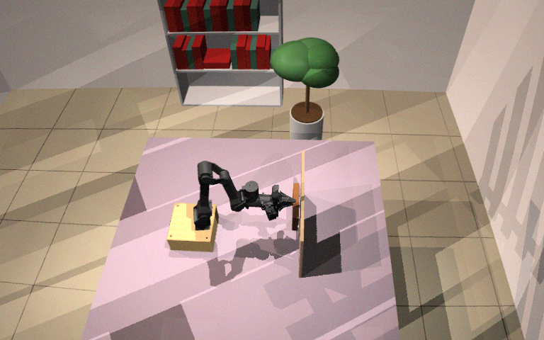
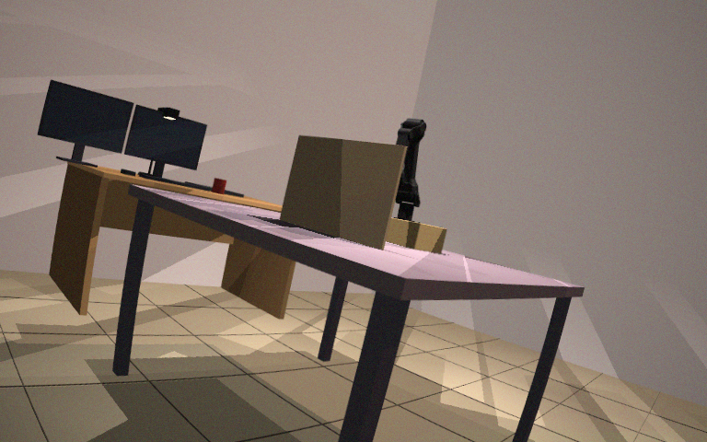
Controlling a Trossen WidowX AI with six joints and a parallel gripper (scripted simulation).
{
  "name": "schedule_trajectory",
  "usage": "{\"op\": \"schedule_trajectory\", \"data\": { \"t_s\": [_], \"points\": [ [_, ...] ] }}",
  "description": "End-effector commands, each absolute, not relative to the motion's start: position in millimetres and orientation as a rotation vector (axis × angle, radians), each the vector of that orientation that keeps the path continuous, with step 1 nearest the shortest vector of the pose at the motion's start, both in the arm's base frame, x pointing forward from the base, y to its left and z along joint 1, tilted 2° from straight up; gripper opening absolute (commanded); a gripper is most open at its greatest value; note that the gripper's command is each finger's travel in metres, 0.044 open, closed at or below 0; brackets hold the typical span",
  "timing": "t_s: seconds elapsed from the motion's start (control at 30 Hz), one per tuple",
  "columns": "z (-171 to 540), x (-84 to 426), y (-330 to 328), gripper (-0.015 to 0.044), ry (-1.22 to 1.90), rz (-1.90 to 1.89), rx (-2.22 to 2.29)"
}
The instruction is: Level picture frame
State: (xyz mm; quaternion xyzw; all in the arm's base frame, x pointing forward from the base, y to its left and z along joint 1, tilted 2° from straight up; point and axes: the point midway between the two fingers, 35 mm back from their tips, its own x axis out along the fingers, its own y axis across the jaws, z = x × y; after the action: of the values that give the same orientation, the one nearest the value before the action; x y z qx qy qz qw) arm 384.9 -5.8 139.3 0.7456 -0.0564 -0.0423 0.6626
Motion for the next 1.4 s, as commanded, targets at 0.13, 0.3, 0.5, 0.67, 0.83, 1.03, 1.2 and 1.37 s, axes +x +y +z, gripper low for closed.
{"op": "schedule_trajectory", "data": {
  "t_s": [0.13, 0.3, 0.5, 0.67, 0.83, 1.03, 1.2, 1.37],
  "points": [
    [142.5, 386.1, -5.8, 0.0000, -0.145, -0.081, 1.691],
    [140.9, 386.2, -5.5, 0.0000, -0.145, -0.081, 1.691],
    [138.9, 386.3, -5.2, 0.0000, -0.145, -0.082, 1.691],
    [137.2, 386.4, -4.9, 0.0000, -0.145, -0.082, 1.691],
    [135.6, 386.4, -4.7, 0.0000, -0.145, -0.082, 1.691],
    [133.6, 386.5, -4.3, 0.0000, -0.145, -0.082, 1.691],
    [131.9, 386.5, -4.1, 0.0000, -0.145, -0.082, 1.691],
    [132.8, 386.5, -3.9, 0.0000, -0.141, -0.082, 1.688]
  ]
}}
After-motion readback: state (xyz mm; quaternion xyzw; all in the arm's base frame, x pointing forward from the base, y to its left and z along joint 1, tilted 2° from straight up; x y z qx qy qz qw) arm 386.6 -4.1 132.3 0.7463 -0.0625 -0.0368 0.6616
